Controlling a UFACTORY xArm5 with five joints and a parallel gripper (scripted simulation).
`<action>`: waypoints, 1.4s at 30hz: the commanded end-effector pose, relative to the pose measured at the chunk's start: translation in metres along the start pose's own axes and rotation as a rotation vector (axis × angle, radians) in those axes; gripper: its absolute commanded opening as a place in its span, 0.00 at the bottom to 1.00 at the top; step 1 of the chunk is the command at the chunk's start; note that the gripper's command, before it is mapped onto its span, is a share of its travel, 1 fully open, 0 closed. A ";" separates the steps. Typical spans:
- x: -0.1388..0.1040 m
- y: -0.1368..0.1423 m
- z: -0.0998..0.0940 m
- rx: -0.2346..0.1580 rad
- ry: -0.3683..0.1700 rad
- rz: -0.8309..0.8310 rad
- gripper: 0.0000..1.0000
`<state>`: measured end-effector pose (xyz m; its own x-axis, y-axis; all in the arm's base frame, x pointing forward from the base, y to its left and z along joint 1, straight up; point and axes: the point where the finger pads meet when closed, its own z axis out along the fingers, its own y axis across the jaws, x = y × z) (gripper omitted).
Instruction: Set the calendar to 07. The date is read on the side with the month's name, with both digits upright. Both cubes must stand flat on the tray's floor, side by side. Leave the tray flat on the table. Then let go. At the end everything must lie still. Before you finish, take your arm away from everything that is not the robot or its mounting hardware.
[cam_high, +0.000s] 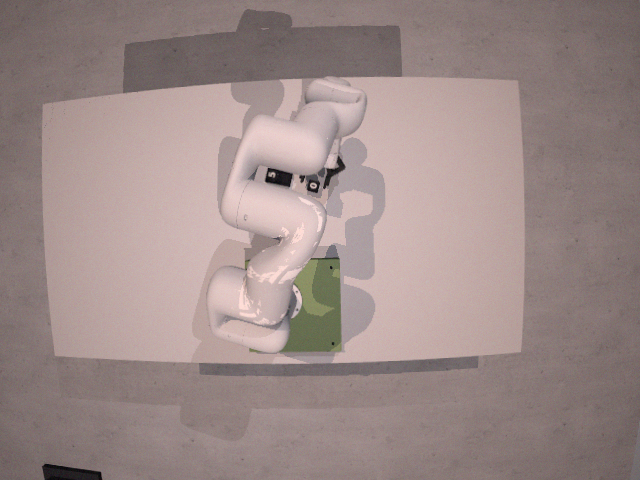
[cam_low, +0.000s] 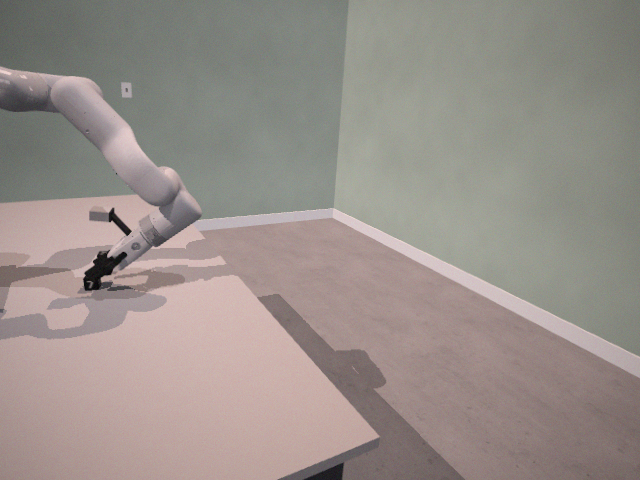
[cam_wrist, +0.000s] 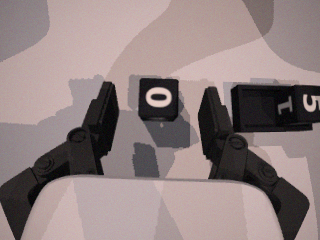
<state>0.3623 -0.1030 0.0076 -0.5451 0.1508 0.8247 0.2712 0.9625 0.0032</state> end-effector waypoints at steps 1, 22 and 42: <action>0.011 0.000 -0.009 0.000 -0.004 0.000 0.71; 0.037 0.000 -0.027 0.000 -0.009 0.000 0.71; 0.041 0.000 -0.028 0.000 -0.294 0.000 0.71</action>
<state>0.3616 -0.1031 0.0563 -0.7192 0.2004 0.6653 0.2709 0.9626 0.0029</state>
